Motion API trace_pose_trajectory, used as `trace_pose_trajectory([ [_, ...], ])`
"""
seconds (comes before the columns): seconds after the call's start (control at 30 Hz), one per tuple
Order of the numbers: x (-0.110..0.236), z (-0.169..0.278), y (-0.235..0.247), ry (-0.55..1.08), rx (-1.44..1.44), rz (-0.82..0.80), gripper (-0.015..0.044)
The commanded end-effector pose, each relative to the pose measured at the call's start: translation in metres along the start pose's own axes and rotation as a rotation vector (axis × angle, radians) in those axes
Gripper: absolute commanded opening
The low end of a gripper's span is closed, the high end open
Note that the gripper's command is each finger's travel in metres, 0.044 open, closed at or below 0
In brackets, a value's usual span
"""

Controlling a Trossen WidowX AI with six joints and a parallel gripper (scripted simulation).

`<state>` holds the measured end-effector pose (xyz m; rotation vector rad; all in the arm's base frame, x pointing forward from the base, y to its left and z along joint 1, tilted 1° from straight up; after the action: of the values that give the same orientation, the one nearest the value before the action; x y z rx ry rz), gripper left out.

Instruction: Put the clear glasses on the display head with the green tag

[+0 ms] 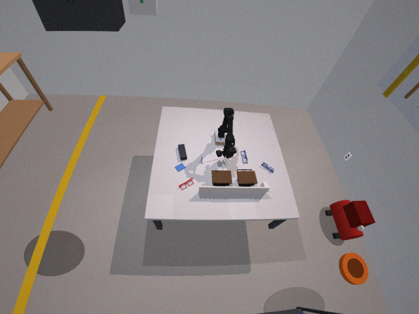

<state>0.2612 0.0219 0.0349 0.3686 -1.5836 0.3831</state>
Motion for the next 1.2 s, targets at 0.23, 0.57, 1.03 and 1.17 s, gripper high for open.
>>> trace_pose_trajectory([
  [0.23, -0.0111, 0.0035, 0.0007, 0.008, -0.003, 0.001, 0.0],
  [0.57, -0.0082, 0.0017, 0.0007, 0.002, 0.0, -0.001, 0.0107],
  [1.03, -0.0038, 0.0035, -0.0052, 0.005, -0.002, 0.001, 0.0107],
  [1.17, -0.0019, 0.0043, -0.0078, 0.006, -0.002, 0.002, 0.0107],
])
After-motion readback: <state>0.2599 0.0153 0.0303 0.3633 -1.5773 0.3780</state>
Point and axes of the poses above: the point midway between the two fingers, 35 mm back from their tips, its own x axis back along the fingers, its own y axis across the jaws, z = x × y, the point moved 1 cm from there along x, back along the fingers, and after that the axes turned 10 degrees about x, right-handed, at the moved point
